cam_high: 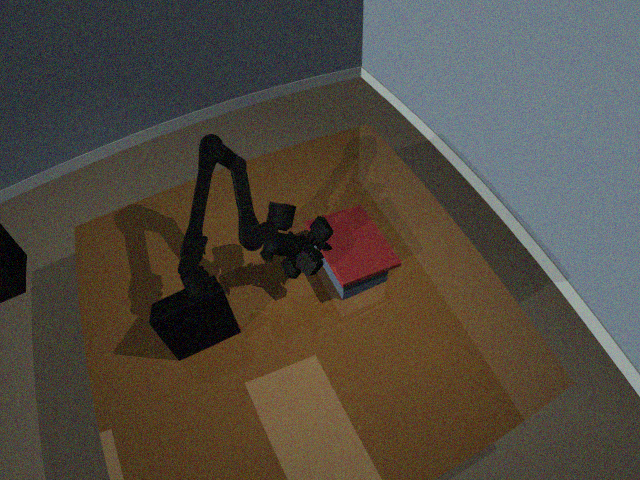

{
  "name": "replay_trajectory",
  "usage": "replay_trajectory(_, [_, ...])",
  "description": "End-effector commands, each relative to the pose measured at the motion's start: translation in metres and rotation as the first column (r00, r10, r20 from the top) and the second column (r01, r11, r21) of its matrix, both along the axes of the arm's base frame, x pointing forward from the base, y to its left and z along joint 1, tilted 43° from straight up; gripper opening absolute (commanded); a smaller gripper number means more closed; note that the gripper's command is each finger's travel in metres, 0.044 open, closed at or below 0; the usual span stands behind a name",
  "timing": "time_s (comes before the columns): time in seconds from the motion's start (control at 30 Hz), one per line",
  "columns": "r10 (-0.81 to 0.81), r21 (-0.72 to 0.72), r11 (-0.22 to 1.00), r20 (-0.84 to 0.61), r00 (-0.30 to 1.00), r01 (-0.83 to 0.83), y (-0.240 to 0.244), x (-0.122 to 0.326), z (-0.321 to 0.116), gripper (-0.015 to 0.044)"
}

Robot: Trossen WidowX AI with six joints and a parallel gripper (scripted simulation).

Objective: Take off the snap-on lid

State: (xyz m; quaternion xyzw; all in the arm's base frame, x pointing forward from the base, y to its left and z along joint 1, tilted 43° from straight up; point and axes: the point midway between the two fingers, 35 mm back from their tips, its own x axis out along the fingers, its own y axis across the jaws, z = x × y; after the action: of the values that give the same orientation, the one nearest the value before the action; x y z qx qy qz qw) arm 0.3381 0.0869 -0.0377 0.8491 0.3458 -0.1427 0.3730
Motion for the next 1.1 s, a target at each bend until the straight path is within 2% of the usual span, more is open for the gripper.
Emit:
replay_trajectory(0.0, [0.000,0.000,1.000,-0.003,1.000,0.000,0.000,0.000,-0.001,0.0000])
replay_trajectory(1.07, [-0.005,-0.003,1.000,0.002,1.000,0.005,-0.027,0.011,0.029,0.0000])
